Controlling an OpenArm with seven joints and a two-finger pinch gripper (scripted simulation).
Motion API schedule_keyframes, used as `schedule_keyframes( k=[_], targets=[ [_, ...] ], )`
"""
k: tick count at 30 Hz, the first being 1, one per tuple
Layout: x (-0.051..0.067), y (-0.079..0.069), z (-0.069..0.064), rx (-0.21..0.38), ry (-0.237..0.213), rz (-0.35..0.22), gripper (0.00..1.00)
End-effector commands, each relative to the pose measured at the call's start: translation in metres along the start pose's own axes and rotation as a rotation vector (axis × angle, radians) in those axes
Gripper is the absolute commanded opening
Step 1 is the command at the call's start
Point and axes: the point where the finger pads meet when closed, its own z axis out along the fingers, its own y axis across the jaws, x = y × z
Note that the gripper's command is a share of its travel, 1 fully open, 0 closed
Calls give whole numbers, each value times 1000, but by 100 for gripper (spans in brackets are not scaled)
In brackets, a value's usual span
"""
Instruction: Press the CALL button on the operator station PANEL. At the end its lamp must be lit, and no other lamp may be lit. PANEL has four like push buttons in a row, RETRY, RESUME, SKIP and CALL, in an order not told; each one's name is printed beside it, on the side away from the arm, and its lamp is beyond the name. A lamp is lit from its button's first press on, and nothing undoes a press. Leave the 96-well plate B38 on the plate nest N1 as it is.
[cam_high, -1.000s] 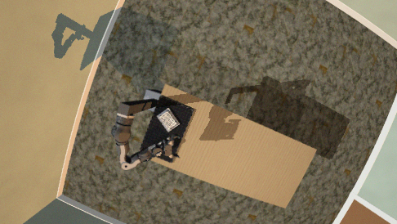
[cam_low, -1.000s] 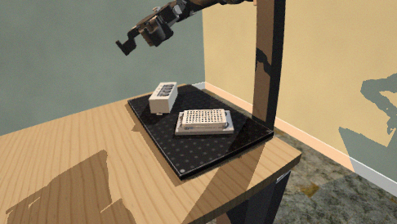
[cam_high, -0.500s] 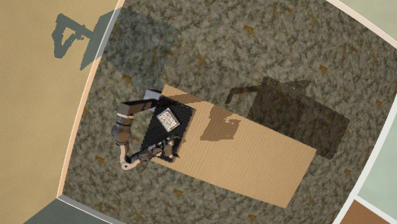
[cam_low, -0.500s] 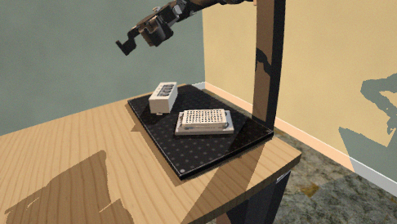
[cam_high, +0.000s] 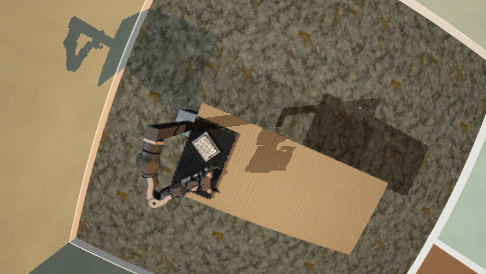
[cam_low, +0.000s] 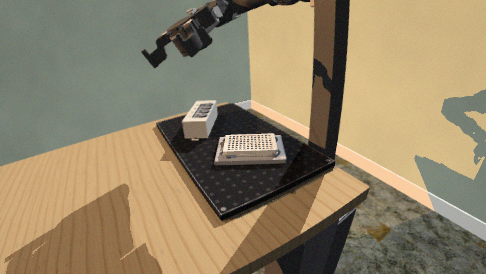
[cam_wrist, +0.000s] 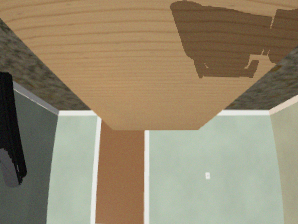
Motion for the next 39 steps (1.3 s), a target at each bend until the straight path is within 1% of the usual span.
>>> schedule_keyframes(
  k=[1,18,23,35,39],
  targets=[
    [-2,0,0,0,-4,-1,100],
    [-2,0,0,0,-4,-1,100],
    [37,-15,-19,130,170,142,100],
    [37,-15,-19,130,170,142,100],
    [68,-26,-34,231,309,256,100]
  ],
)
